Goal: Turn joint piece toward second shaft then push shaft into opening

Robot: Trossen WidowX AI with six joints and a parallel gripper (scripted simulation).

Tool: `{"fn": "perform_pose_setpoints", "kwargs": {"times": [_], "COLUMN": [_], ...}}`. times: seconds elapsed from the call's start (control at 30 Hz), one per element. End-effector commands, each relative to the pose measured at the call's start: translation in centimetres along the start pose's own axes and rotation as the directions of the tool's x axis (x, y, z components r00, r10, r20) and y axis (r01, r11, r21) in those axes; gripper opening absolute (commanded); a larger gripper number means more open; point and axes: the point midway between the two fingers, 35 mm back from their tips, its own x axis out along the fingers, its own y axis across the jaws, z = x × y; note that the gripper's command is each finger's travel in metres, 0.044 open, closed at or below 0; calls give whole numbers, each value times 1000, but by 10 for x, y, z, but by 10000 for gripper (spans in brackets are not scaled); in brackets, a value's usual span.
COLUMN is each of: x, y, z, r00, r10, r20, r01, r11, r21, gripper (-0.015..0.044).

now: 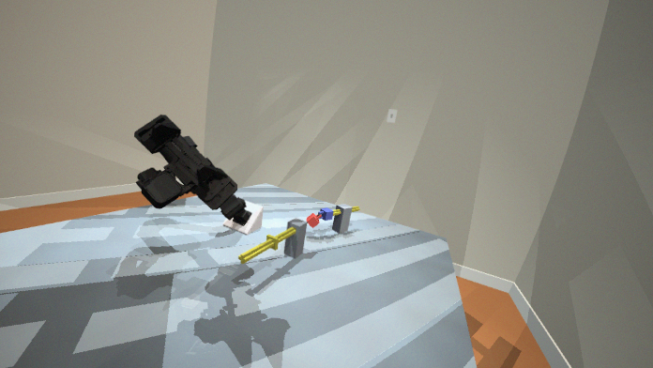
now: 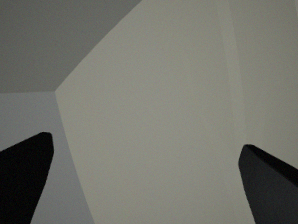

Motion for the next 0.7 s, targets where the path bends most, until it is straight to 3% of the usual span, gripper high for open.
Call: {"fn": "perform_pose_setpoints", "kwargs": {"times": [0.0, 0.67], "x": [0, 2], "y": [0, -71], "z": [0, -32], "r00": [1000, 974], "r10": [0, -219], "r20": [0, -53], "r01": [0, 224], "r11": [1000, 967], "r21": [0, 118], "gripper": [426, 440]}}
